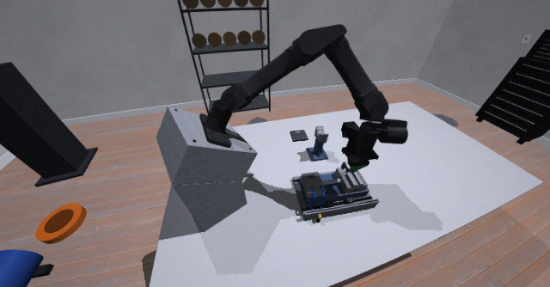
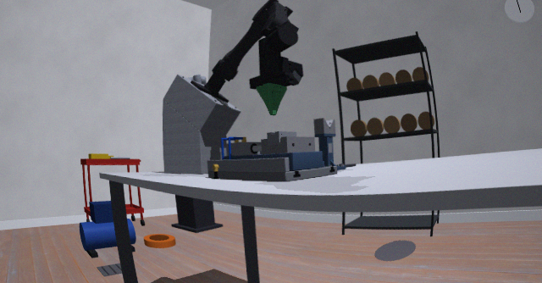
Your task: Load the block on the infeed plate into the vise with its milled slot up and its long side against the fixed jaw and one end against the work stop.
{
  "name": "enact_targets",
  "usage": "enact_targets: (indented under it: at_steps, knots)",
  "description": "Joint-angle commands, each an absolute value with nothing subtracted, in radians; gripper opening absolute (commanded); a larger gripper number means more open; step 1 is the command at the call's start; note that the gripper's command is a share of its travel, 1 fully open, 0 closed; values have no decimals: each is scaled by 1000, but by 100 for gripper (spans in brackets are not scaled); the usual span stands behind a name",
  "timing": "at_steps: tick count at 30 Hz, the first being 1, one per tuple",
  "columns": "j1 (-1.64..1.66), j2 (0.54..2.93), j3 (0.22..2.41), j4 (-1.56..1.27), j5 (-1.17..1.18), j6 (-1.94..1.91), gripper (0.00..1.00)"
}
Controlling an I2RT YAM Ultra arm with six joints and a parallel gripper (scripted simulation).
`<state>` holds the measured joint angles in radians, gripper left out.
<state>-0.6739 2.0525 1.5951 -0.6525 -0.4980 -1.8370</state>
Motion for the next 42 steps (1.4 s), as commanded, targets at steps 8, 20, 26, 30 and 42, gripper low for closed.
enact_targets:
  at_steps: [8,20,26,30,42]
  knots:
    - [-656,2089,1581,-609,-496,-1815,0]
    - [-660,2097,1581,-568,-490,-1798,0]
    - [-640,2137,1588,-550,-484,-1791,0]
    - [-639,2140,1595,-547,-484,-1787,0]
    - [-634,2146,1601,-556,-483,-1785,0]
